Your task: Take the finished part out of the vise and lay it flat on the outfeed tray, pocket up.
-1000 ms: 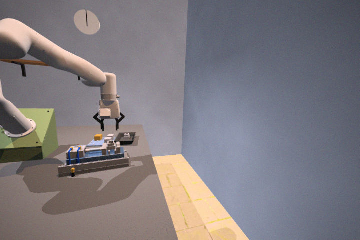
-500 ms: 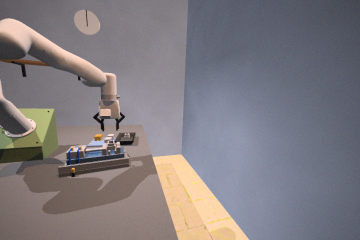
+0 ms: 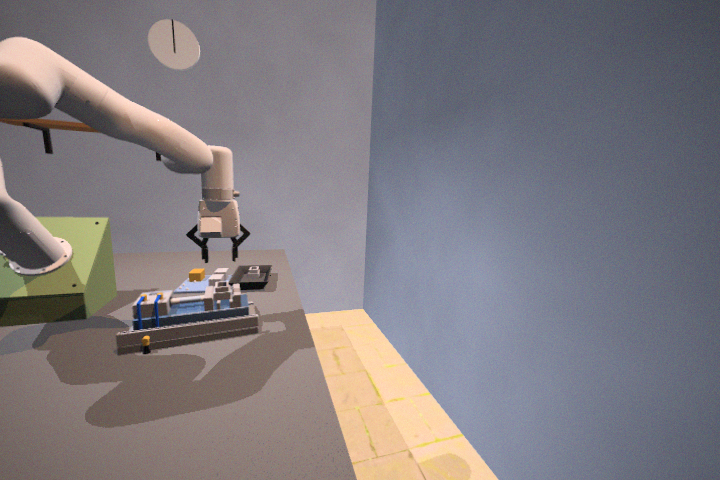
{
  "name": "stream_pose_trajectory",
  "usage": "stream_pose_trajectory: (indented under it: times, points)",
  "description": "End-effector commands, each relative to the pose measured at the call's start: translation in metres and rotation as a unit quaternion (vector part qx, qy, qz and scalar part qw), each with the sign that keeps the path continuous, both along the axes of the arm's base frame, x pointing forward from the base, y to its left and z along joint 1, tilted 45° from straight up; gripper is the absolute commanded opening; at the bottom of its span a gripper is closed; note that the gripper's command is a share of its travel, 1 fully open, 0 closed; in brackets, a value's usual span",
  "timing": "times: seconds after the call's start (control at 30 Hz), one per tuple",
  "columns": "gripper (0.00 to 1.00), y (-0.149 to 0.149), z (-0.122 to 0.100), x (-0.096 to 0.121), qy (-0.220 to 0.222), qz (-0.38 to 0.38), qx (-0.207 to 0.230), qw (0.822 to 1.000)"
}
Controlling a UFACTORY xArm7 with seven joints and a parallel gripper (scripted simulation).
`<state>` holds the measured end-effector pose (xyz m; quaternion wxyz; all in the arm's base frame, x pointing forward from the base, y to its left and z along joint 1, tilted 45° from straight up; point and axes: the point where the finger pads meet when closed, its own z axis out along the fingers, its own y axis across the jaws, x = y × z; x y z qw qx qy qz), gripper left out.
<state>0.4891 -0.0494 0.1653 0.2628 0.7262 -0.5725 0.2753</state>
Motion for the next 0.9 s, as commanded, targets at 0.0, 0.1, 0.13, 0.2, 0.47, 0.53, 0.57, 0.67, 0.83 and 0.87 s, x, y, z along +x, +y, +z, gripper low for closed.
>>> stream_pose_trajectory:
  times: [0.0,0.1,0.13,0.2,0.47,0.53,0.57,0.67,0.83,0.87]
  points:
    - [0.69,0.002,0.001,0.001,-0.001,0.002,0.001,1.000]
    - [0.69,0.001,0.000,0.001,-0.001,0.002,0.001,1.000]
    - [0.69,0.000,-0.001,0.001,-0.001,0.002,0.001,1.000]
    - [0.69,-0.001,-0.002,0.001,-0.002,0.002,0.001,1.000]
    - [0.69,-0.008,-0.009,0.002,-0.002,0.002,0.001,1.000]
    - [0.69,-0.009,-0.010,0.003,-0.002,0.002,0.001,1.000]
    - [0.69,-0.009,-0.010,0.003,-0.002,0.002,0.001,1.000]
    - [0.69,-0.013,-0.014,0.003,-0.002,0.002,0.001,1.000]
    - [0.69,-0.020,-0.021,0.004,-0.002,0.002,0.001,1.000]
    - [0.69,-0.021,-0.023,0.004,-0.002,0.002,0.001,1.000]
